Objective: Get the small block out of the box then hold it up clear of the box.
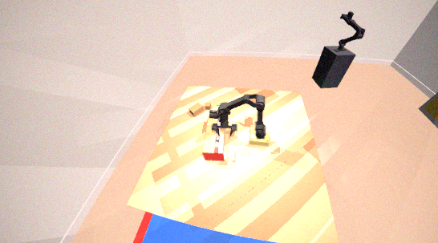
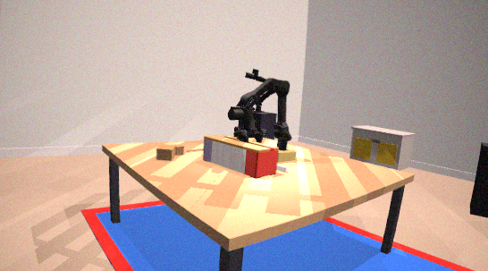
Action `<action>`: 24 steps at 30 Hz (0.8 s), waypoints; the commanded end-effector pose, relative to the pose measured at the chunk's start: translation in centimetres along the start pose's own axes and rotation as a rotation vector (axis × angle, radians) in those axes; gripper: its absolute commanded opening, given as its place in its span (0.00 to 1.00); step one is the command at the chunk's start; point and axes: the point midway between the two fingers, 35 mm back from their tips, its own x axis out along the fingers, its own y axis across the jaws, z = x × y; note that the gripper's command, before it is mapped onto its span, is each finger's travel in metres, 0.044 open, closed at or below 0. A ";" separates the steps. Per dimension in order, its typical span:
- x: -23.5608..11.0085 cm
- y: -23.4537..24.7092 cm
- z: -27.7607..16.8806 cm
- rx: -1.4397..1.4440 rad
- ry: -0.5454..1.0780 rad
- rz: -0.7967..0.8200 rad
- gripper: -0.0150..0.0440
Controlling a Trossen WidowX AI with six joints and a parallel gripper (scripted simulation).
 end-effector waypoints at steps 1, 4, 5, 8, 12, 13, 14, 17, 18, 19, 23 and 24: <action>-0.1 0.0 0.1 -0.006 0.004 -0.001 0.93; 0.0 0.0 -0.1 -0.006 0.004 -0.001 0.93; 0.0 0.0 -0.2 -0.006 0.004 -0.001 0.93; 0.1 0.0 -0.5 -0.006 0.004 -0.001 0.93; 0.3 0.0 -0.9 -0.006 0.005 -0.001 0.93; 0.3 0.0 -1.0 -0.006 0.005 -0.001 0.93; 0.3 0.0 -1.1 -0.006 0.005 -0.001 0.93; 0.4 0.0 -1.4 -0.006 0.005 -0.001 0.93; 0.5 0.0 -1.5 -0.006 0.005 -0.001 0.93; 0.5 0.0 -1.6 -0.006 0.005 -0.001 0.93; 0.6 0.0 -1.9 -0.006 0.006 -0.001 0.93; 0.7 0.0 -2.0 -0.006 0.006 -0.001 0.93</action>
